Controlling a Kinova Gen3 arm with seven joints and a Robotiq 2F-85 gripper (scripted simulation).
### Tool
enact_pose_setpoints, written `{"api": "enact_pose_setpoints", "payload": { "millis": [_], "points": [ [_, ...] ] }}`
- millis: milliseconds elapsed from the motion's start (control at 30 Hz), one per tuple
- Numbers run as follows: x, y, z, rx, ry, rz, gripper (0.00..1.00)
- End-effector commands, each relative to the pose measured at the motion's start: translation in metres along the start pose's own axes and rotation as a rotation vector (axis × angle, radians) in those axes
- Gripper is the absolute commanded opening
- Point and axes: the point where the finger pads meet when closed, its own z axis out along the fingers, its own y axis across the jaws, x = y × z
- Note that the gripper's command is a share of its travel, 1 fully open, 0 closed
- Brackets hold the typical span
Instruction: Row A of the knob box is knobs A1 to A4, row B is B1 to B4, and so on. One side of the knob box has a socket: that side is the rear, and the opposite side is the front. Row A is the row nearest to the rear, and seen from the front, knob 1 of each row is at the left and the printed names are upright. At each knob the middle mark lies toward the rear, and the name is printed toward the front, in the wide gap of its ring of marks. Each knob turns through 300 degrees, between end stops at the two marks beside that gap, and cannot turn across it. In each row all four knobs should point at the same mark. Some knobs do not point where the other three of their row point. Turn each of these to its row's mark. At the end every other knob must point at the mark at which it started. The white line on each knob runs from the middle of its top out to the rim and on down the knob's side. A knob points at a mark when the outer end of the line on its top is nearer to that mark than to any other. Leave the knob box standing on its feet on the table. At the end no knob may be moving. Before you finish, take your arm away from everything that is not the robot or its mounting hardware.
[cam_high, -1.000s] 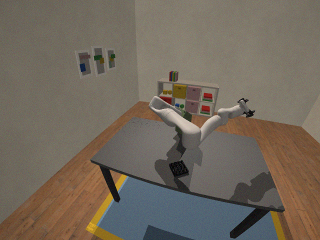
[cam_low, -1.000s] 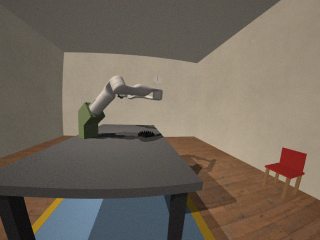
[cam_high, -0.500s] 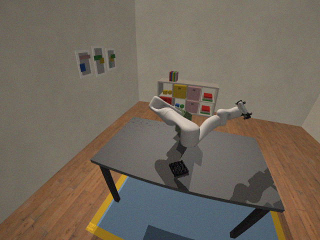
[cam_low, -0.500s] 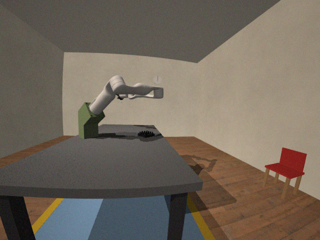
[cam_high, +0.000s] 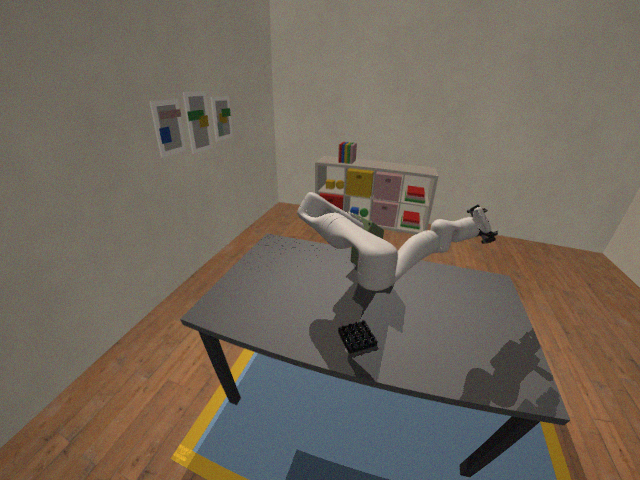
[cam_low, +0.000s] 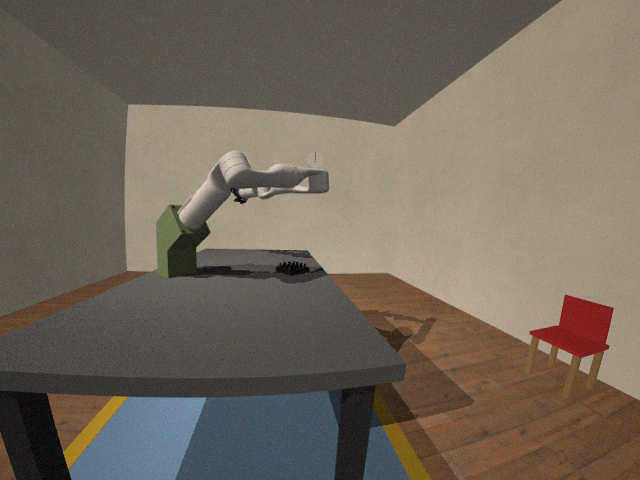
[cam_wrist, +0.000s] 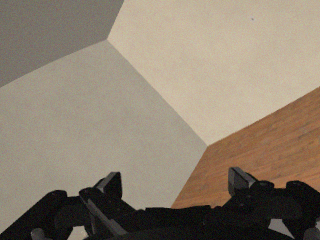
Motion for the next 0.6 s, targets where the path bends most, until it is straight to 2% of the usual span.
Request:
{"api": "enact_pose_setpoints", "payload": {
  "millis": [0, 133, 167, 433, 467, 567],
  "points": [
    [0.005, -0.002, -0.002, -0.002, 0.002, -0.011, 1.00],
    [0.005, -0.002, -0.002, -0.002, 0.002, -0.011, 1.00],
    [-0.008, 0.003, -0.009, -0.017, -0.036, 0.005, 1.00],
    [-0.008, 0.003, -0.009, -0.017, -0.036, 0.005, 1.00],
    [-0.020, 0.009, -0.016, -0.034, -0.074, 0.021, 1.00],
    [-0.020, 0.009, -0.016, -0.034, -0.074, 0.021, 1.00]
  ]
}}
